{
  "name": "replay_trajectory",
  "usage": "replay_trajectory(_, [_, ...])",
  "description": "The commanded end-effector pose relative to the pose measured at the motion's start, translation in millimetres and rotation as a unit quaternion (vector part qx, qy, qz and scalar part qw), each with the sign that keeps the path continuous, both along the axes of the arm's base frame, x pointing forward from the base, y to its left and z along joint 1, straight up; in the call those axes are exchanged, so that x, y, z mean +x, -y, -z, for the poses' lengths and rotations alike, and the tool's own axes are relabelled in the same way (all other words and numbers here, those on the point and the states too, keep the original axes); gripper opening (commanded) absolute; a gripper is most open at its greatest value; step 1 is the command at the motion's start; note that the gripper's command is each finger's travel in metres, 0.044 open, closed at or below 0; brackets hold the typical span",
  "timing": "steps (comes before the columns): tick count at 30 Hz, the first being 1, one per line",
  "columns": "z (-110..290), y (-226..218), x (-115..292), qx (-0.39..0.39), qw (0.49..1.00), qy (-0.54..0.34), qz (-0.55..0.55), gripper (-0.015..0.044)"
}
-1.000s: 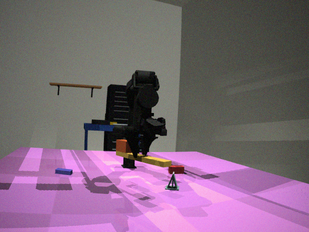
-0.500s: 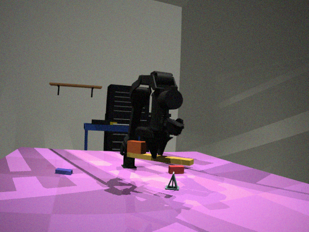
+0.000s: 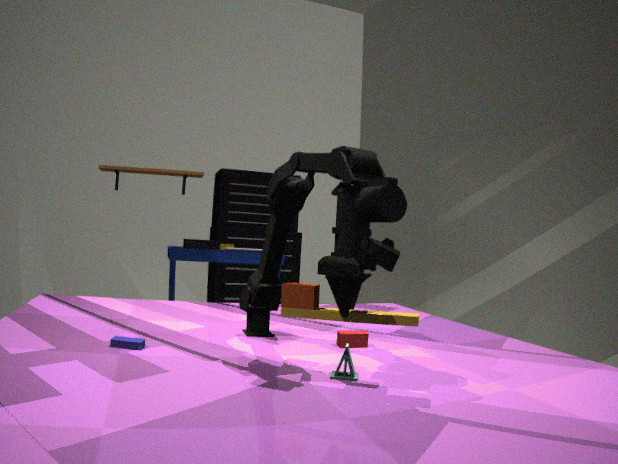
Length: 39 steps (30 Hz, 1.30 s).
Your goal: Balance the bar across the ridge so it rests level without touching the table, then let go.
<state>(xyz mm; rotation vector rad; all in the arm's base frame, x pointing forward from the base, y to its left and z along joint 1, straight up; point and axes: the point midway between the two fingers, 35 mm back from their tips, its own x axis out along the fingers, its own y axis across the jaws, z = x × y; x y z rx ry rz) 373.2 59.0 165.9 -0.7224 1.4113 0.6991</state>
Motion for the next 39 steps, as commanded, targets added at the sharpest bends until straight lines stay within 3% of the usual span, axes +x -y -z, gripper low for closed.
replay_trajectory(1, [2, -18, -2, 0.0, 0.999, -0.003, -0.035, 0.0])
replay_trajectory(9, [1, -40, -9, 0.0, 0.997, -0.003, -0.073, 0.0])
replay_trajectory(39, [44, -41, -9, 0.0, 0.997, -0.003, -0.074, 0.0])
